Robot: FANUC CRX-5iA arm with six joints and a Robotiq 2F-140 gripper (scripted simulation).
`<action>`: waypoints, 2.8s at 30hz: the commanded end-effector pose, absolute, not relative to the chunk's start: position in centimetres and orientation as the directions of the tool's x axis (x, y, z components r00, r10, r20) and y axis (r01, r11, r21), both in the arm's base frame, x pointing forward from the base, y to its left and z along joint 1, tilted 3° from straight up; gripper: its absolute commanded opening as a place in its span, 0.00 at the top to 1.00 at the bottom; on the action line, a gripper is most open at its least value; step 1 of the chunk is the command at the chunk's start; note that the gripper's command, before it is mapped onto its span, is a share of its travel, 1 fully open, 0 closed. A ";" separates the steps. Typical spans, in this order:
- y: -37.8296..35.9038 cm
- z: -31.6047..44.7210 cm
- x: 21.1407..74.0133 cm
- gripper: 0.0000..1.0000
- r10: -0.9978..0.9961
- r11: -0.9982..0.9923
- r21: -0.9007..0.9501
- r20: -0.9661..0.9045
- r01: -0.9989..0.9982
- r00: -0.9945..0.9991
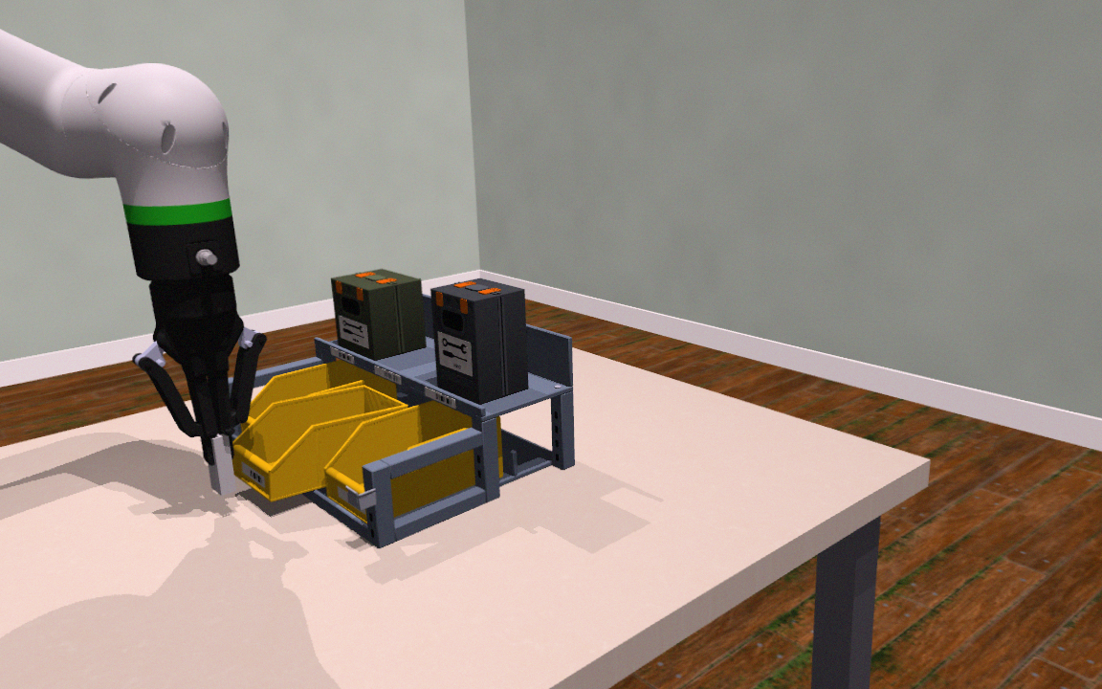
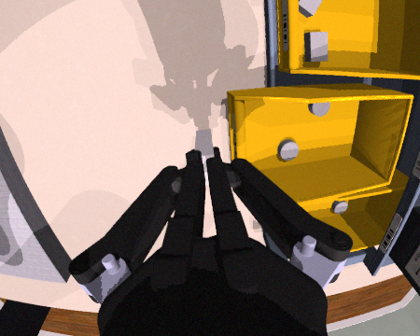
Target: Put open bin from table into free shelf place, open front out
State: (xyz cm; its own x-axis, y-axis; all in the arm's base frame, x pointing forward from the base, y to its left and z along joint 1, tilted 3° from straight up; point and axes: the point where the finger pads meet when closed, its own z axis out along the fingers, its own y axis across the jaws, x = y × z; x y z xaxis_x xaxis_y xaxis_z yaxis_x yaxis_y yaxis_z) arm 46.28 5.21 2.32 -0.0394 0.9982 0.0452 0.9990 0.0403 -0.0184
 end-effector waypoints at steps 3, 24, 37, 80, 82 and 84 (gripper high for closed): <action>5.2 1.8 46.3 1.00 0.998 0.040 -0.018 0.045 0.999 -0.039; 5.2 1.6 46.3 1.00 0.998 0.040 -0.018 0.045 0.999 -0.039; 5.2 1.6 46.3 1.00 0.998 0.040 -0.018 0.045 0.999 -0.039; 5.3 1.6 48.0 1.00 0.998 0.040 -0.018 0.045 0.999 -0.039; 5.3 1.6 48.0 1.00 0.998 0.040 -0.018 0.045 0.999 -0.039; 5.3 1.6 48.0 1.00 0.998 0.040 -0.018 0.045 0.999 -0.039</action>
State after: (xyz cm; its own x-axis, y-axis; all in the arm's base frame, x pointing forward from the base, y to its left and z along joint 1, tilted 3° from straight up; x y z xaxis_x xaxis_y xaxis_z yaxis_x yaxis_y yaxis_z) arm 47.98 5.31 1.54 -0.0394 0.9982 0.0452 0.9990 0.0403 -0.0182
